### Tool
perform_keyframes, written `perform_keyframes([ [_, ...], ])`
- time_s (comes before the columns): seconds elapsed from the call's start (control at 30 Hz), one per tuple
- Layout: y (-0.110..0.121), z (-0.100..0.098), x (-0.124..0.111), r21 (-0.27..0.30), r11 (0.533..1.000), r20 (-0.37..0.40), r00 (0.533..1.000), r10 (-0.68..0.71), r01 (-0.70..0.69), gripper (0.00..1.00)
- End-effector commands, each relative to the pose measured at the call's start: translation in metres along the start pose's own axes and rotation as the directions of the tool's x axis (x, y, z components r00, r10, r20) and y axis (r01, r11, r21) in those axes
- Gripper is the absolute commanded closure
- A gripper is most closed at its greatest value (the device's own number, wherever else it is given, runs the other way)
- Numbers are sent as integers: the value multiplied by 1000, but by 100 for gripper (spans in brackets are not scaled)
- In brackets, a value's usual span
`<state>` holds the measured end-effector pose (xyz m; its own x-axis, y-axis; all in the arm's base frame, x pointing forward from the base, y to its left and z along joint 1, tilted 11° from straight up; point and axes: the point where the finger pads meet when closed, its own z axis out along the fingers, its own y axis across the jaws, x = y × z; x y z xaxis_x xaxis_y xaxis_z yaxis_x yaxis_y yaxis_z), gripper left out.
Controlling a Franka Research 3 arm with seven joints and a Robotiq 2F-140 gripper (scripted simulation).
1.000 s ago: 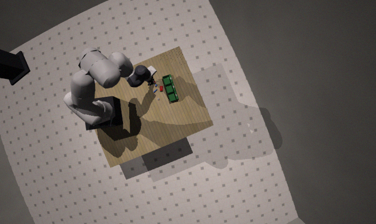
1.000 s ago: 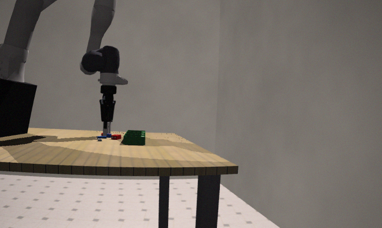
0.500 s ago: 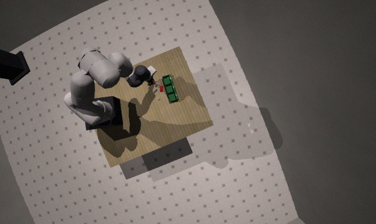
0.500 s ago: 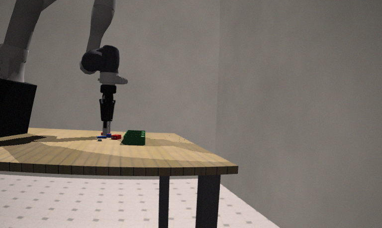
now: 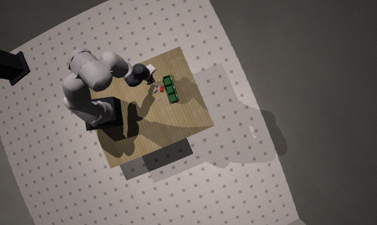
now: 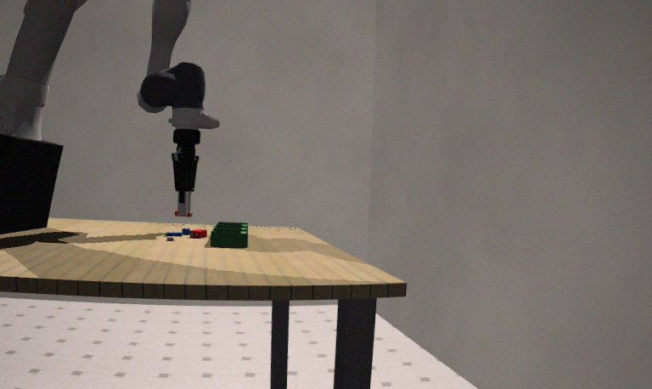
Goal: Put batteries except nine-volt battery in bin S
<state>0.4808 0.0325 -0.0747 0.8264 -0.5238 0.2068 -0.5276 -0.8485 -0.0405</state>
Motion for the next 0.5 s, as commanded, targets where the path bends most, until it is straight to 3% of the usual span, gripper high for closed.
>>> perform_keyframes([
  [0.0,3,-11,-3,-10,1000,11,1000,-1,1,95],
  [0.47,3,-15,-3,-10,1000,11,1000,-1,1,95],
])
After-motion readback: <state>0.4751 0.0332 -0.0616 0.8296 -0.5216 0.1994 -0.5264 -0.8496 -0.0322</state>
